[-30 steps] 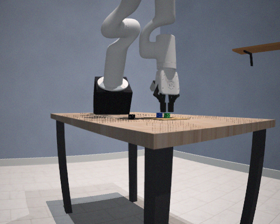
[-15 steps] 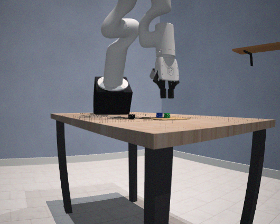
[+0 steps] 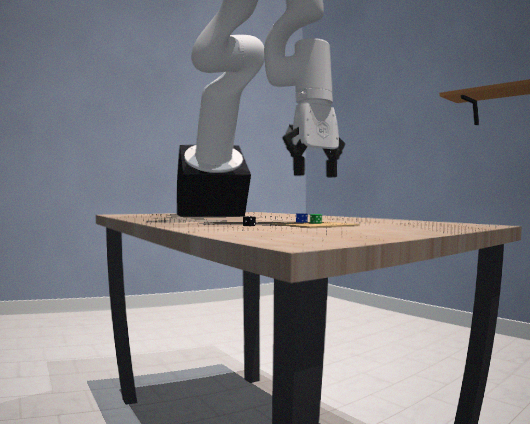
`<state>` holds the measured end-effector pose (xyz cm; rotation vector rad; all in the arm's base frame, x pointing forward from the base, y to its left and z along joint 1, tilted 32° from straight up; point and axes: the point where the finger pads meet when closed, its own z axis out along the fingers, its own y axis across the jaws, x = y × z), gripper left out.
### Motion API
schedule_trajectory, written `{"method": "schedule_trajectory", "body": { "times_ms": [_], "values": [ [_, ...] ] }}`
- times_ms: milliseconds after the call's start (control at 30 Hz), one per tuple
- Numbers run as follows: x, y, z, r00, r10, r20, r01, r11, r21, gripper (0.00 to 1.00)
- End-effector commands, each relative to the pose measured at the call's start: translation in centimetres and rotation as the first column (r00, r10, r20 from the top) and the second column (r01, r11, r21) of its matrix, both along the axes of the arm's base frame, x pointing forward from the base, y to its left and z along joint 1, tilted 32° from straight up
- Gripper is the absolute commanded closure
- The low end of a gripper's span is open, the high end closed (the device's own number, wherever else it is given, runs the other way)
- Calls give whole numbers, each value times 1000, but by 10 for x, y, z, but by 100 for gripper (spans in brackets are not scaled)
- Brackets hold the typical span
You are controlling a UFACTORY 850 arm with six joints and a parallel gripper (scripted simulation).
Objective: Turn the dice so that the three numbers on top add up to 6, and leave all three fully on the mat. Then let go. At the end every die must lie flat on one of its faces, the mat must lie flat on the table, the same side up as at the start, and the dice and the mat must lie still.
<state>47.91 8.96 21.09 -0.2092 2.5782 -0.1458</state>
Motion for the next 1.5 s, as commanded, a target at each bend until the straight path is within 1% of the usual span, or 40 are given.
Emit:
{"method": "schedule_trajectory", "body": {
  "times_ms": [0, 367, 467, 533, 633, 700, 867, 900, 1033, 1133, 1300, 1333, 1467],
  "values": [
    [0, 0, 1, 1000, -1, -1, 1, 1000, -1, 0],
    [0, 0, 1, 1000, -1, -1, 1, 1000, -1, 0],
    [1, -6, 0, 1000, 8, 1, -8, 1000, -9, 0],
    [3, -16, 0, 1000, 26, 5, -26, 999, -23, 0],
    [5, -43, -3, 997, 71, 8, -71, 996, -58, 0],
    [5, -43, -3, 997, 71, 8, -71, 996, -58, 0],
    [0, -98, -11, 985, 174, -7, -173, 977, -123, 0],
    [0, -98, -11, 985, 174, -7, -173, 977, -123, 0],
    [-11, -130, -17, 970, 239, -31, -241, 958, -156, 0],
    [-16, -141, -20, 964, 262, -42, -266, 950, -166, 0],
    [-17, -143, -20, 963, 267, -45, -270, 948, -167, 0],
    [-17, -143, -20, 963, 267, -45, -270, 948, -167, 64],
    [-17, -143, -20, 963, 267, -45, -270, 948, -167, 64]
  ]
}}
